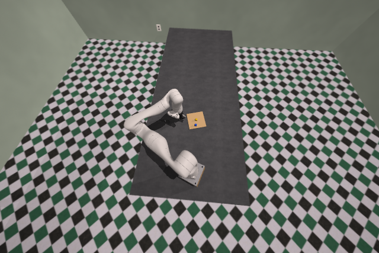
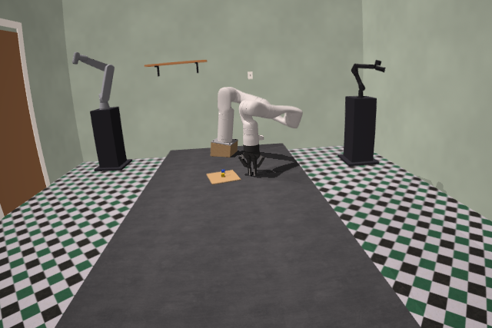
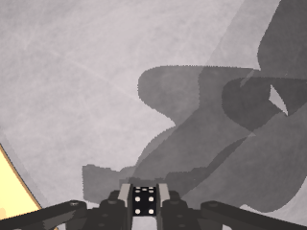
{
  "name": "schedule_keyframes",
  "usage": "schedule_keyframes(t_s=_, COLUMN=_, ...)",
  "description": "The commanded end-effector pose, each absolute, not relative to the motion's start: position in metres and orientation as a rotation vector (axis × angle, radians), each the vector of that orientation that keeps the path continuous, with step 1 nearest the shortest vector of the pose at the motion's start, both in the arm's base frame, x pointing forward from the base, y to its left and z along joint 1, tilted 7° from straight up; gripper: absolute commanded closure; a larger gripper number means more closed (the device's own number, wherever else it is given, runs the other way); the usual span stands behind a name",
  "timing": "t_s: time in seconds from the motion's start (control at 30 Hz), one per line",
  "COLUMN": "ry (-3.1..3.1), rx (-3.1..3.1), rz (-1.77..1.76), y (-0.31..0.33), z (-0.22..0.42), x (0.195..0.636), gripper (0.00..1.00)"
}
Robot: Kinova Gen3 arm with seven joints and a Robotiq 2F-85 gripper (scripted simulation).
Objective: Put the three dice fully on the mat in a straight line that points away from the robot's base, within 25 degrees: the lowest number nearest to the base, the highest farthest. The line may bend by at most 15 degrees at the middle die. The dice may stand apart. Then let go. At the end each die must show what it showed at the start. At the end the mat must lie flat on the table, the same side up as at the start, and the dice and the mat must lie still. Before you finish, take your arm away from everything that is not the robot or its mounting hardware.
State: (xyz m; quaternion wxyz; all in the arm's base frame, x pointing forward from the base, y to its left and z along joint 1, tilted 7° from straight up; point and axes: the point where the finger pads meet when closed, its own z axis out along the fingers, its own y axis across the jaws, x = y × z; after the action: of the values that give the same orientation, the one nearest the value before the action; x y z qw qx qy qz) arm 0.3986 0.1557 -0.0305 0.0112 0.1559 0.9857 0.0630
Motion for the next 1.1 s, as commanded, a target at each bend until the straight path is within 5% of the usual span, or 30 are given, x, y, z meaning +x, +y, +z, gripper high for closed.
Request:
schedule_keyframes(t_s=0.0, ry=3.074, rx=0.486, rz=0.198, y=0.156, z=-0.030, x=0.399, gripper=0.89)
schedule_keyframes(t_s=0.57, ry=3.074, rx=0.486, rz=0.198, y=0.156, z=-0.027, x=0.399, gripper=0.89)
schedule_keyframes(t_s=1.07, ry=3.074, rx=0.486, rz=0.198, y=0.146, z=0.050, x=0.395, gripper=0.89)
